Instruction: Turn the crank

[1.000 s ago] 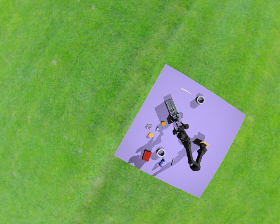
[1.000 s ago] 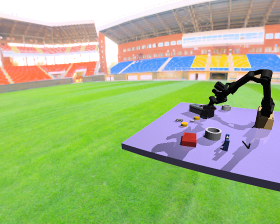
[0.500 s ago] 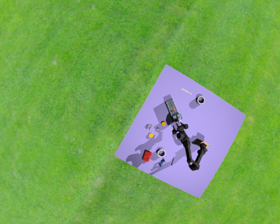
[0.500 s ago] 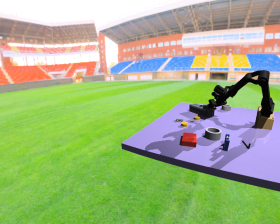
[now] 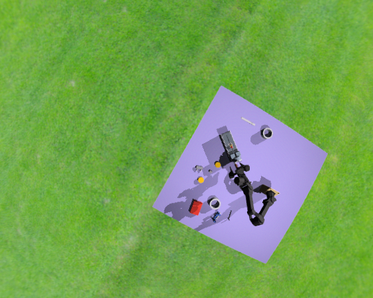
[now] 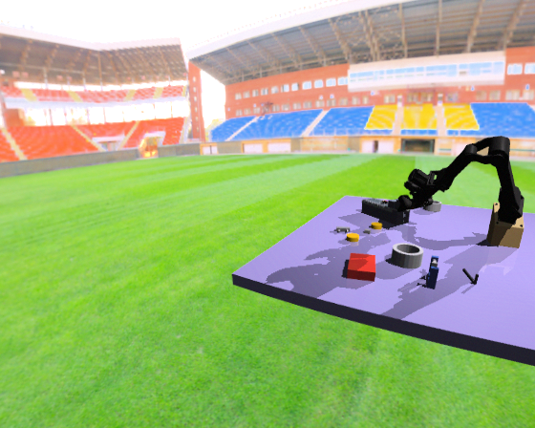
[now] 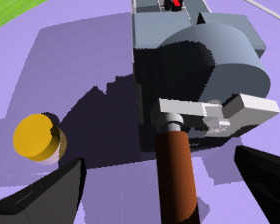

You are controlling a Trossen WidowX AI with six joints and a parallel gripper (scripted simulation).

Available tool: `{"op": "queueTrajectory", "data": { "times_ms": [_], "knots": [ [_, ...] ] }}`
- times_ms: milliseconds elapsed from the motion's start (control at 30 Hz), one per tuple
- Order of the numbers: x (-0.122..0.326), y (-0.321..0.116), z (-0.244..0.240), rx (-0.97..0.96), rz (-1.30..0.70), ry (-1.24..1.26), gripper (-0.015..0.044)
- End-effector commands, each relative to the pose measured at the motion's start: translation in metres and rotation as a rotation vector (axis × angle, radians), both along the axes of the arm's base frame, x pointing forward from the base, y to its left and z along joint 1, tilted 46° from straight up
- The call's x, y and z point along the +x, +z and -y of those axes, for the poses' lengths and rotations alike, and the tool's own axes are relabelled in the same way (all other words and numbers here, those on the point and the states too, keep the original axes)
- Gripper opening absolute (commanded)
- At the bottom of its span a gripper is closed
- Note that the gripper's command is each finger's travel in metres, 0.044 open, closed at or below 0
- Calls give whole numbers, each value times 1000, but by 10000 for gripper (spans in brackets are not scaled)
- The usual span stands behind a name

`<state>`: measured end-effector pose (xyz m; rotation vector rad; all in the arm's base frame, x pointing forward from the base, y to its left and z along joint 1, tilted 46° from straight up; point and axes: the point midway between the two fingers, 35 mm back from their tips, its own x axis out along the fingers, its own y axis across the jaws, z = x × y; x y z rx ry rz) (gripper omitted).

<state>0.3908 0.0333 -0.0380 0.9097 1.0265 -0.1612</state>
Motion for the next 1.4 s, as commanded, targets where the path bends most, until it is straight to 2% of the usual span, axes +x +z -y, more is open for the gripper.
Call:
{"op": "queueTrajectory", "data": {
  "times_ms": [0,533,1367],
  "knots": [
    [-3,-5,-2,-2,-9,-4,414],
    [-3,-5,-2,-2,-9,-4,0],
    [-3,-17,-16,-2,-10,-4,0]
  ]
}}
